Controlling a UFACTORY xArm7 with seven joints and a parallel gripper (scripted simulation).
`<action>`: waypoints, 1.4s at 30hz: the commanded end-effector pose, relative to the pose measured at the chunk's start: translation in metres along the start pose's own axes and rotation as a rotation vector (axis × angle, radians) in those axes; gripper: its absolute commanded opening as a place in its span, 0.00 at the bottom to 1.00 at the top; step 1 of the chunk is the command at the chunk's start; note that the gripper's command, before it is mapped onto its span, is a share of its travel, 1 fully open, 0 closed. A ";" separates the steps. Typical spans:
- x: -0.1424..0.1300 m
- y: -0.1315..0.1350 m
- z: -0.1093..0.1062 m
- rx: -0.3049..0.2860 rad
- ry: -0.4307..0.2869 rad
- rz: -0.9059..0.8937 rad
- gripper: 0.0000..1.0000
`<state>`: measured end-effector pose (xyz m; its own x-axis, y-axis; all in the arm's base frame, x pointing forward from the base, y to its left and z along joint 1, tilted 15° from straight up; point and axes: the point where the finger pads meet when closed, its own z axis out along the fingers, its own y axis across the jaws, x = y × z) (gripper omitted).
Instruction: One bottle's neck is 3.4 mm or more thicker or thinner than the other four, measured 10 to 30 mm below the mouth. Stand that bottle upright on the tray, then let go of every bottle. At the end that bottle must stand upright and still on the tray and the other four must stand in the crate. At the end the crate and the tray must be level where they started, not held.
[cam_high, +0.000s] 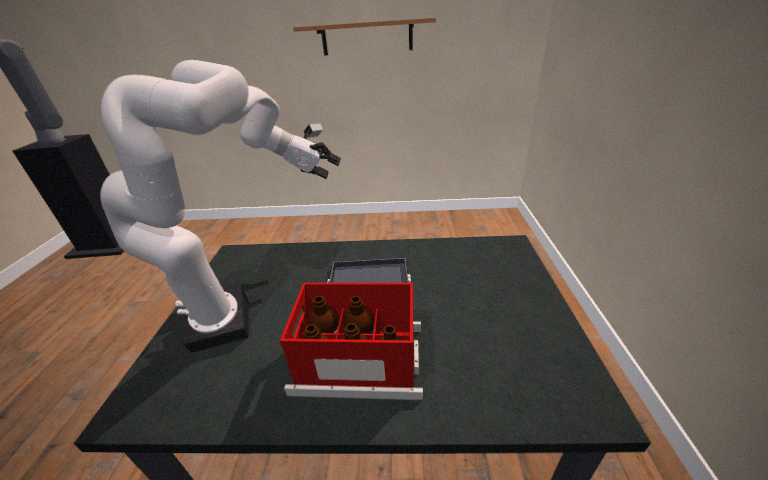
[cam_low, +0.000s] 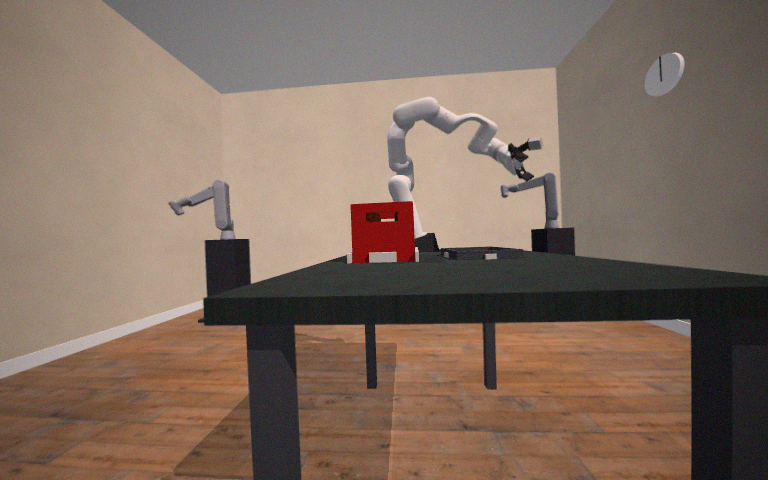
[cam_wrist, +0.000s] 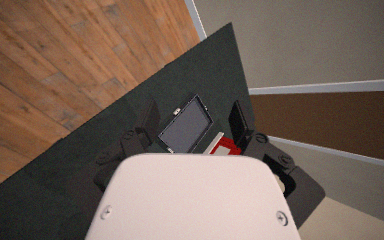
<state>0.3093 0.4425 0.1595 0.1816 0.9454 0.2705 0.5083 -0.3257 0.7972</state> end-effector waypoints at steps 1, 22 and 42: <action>0.002 0.001 -0.001 0.000 0.003 0.003 1.00; -0.020 0.041 0.019 -0.028 -0.078 0.097 1.00; -0.147 0.187 0.073 -0.121 -0.416 0.530 1.00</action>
<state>0.4278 0.2711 0.2192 0.6480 0.6417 0.4102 0.2254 -0.6761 0.7015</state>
